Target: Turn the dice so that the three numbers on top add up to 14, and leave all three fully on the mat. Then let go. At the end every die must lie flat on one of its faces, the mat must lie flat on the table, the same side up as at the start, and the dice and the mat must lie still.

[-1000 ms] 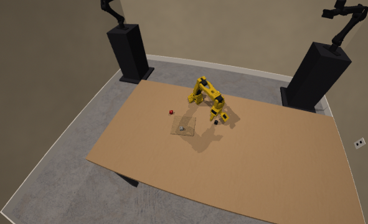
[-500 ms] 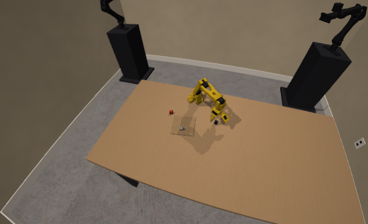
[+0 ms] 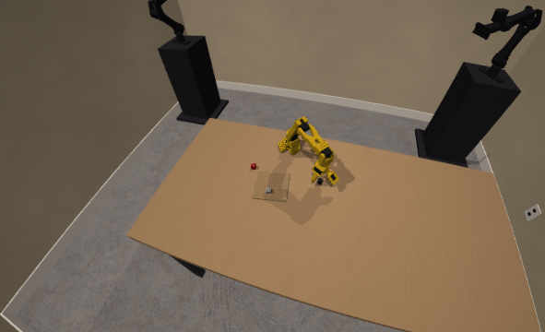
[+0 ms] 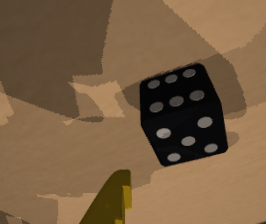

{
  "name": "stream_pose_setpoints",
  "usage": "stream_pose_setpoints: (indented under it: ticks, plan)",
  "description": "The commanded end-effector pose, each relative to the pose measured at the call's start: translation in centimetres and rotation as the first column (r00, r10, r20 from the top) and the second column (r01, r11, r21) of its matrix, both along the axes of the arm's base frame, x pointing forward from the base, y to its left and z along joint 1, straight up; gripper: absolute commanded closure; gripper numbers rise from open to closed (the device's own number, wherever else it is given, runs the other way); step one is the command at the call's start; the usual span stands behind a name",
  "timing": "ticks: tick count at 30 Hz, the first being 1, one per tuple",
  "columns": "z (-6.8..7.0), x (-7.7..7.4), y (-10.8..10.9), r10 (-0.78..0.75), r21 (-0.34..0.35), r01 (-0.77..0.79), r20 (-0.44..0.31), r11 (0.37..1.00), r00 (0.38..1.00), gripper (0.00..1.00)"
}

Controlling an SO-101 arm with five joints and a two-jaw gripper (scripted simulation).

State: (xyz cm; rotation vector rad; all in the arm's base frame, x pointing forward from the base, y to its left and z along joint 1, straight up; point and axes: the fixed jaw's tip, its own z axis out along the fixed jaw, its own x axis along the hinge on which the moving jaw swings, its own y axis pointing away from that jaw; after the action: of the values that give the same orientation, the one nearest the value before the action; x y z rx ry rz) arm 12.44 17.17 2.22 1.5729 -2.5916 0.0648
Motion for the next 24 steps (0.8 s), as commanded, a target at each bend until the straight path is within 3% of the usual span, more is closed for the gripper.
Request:
stream_pose_setpoints:
  ticks: [1,14,24]
  plan:
    - [-0.2,0.1,0.5,0.018,0.029,-0.018,0.020,0.999,1.000,0.72]
    - [-1.6,0.0,0.4,0.018,0.029,-0.018,0.020,0.999,1.000,0.72]
    - [-1.8,0.0,0.3,0.018,0.029,-0.018,0.020,0.999,1.000,0.72]
